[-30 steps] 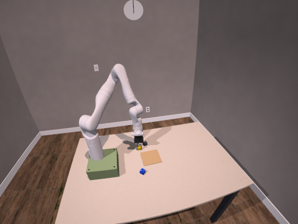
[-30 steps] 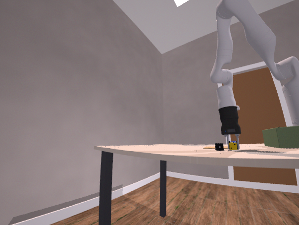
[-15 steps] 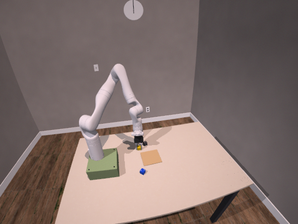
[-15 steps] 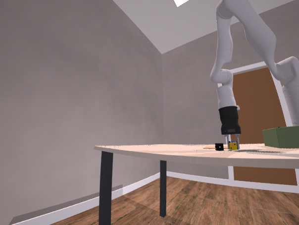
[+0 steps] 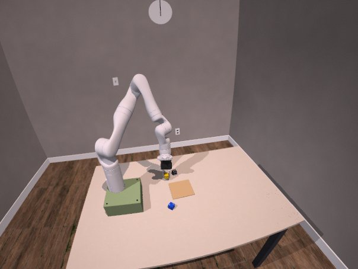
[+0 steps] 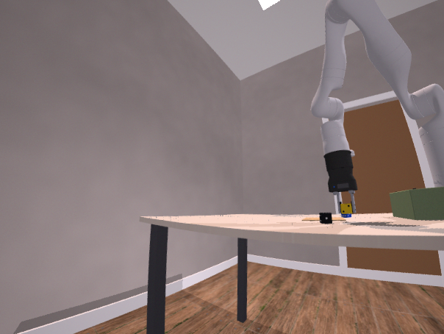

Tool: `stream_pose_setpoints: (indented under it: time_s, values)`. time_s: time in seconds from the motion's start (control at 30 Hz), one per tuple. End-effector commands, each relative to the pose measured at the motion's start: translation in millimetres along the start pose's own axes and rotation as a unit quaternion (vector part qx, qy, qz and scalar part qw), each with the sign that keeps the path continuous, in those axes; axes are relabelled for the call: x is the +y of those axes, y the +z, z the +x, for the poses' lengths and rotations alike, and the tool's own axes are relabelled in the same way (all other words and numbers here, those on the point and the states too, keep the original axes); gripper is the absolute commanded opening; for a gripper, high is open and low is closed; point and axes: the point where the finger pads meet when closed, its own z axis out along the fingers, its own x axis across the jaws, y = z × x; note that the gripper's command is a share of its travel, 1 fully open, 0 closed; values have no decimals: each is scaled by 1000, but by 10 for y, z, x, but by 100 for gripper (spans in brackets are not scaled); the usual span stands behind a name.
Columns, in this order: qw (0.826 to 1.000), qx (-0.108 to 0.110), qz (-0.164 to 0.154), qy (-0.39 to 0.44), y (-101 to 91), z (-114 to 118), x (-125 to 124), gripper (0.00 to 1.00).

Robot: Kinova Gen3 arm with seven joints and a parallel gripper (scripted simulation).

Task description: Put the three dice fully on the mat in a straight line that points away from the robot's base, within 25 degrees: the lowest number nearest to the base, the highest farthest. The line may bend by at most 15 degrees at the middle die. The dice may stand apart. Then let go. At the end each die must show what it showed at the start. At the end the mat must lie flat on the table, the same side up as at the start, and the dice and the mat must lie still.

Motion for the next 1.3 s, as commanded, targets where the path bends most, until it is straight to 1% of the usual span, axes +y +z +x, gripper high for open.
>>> stream_pose_setpoints:
  time_s: [0.0, 0.23, 0.3, 0.47, 0.6, 0.77, 1.13, 1.27]
  values:
    - [1000, -5, -8, -4, -137, -18, 73, 57]
    - [1000, -5, -8, -4, -446, -15, 68, 57]
    - [1000, -5, -8, -4, -446, -15, 68, 57]
    - [1000, -5, -8, -4, -628, -13, 65, 57]
    - [1000, -5, -8, -4, -720, -12, 64, 57]
    - [1000, -5, -8, -4, -759, -12, 63, 57]
    - [1000, -5, -8, -4, -761, -12, 62, 57]
    - [1000, -5, -8, -10, -763, -53, 0, 57]
